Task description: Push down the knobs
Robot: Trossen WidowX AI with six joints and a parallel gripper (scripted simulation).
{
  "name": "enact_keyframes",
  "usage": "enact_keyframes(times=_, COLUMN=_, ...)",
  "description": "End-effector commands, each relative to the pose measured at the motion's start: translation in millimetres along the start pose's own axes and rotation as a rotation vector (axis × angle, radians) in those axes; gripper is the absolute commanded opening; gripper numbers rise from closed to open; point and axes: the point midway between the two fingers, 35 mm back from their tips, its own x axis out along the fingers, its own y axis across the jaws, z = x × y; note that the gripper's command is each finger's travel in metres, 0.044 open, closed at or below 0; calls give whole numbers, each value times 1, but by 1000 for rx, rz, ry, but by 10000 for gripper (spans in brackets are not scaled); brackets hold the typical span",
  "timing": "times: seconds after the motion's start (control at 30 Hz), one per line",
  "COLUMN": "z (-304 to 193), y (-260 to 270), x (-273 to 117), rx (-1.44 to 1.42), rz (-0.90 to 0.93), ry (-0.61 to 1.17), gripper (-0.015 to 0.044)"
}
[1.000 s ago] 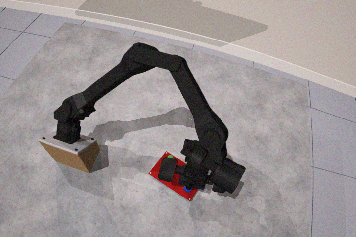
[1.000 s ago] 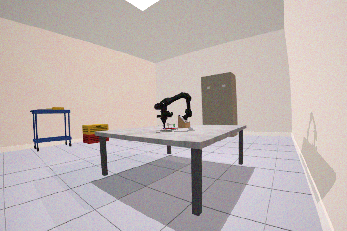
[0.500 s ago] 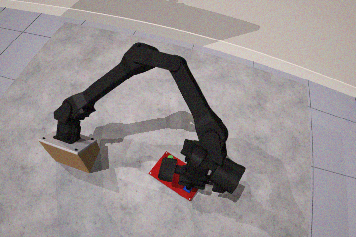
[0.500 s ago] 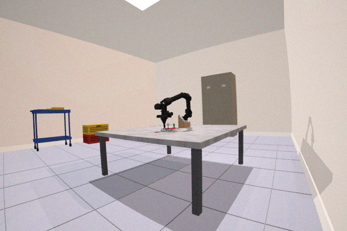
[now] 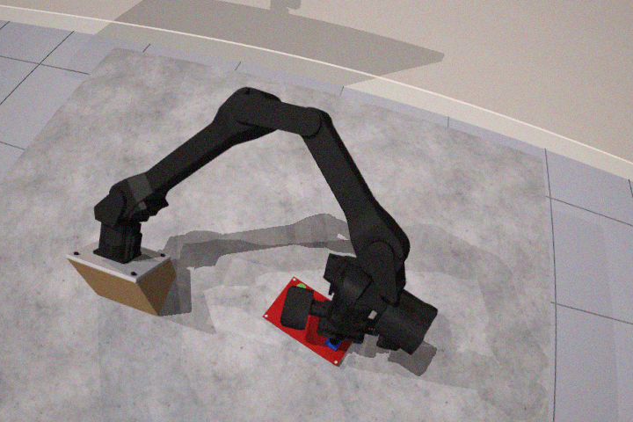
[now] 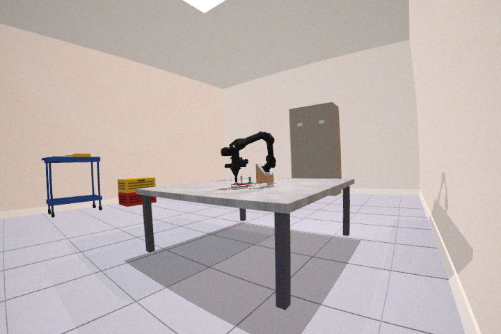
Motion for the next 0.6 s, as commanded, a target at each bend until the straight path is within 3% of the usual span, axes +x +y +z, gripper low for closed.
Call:
enact_keyframes(times=0.0, z=-1, y=-1, x=-8, rx=-7, rz=-2, ry=5, gripper=0)
enact_keyframes(times=0.1, z=-1, y=-1, x=-12, rx=-7, rz=-1, ry=5, gripper=0)
enact_keyframes(times=0.4, z=0, y=2, x=-8, rx=1, rz=-1, ry=0, gripper=236)
enact_keyframes(times=0.57, z=5, y=47, x=-24, rx=2, rz=0, ry=6, gripper=368)
